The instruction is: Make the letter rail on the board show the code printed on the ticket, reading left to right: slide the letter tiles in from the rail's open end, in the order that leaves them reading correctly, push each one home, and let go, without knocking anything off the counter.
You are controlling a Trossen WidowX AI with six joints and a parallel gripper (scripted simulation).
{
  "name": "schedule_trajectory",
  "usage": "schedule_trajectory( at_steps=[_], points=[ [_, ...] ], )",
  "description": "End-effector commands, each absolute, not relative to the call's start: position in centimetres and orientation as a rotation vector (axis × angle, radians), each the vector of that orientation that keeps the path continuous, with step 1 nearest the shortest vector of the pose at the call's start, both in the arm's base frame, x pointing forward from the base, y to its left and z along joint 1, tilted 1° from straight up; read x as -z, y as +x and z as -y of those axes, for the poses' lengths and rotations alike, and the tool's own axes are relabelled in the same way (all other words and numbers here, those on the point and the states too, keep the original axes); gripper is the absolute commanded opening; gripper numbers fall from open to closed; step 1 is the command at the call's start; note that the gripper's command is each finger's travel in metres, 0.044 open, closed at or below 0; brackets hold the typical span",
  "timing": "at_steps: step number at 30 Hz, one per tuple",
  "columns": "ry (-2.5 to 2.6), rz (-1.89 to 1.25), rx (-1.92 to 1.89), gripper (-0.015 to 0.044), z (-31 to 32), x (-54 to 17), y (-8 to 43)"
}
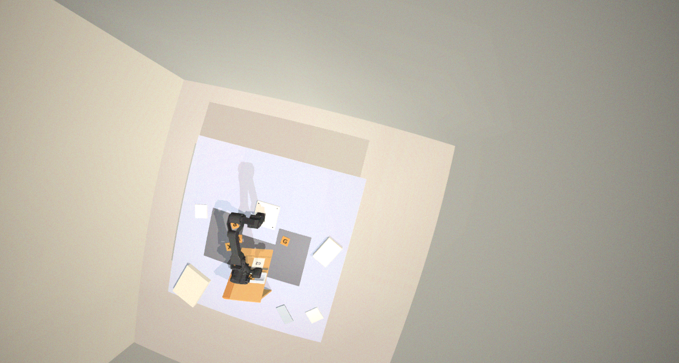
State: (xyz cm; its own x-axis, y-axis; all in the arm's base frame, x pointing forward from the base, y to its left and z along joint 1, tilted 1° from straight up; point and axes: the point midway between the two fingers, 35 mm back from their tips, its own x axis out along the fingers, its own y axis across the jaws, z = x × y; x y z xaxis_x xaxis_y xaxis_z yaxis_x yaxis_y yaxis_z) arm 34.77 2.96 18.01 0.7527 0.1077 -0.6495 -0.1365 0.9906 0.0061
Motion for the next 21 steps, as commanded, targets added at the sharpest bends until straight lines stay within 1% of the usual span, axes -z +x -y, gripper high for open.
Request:
schedule_trajectory(
  at_steps=[1, 21],
  points=[
    [-0.044, -0.702, -0.137, 0.0000, -2.8, -18.1, 34.9],
    [-0.045, -0.702, -0.137, 0.0000, -1.7, -18.2, 35.1]
  ],
)
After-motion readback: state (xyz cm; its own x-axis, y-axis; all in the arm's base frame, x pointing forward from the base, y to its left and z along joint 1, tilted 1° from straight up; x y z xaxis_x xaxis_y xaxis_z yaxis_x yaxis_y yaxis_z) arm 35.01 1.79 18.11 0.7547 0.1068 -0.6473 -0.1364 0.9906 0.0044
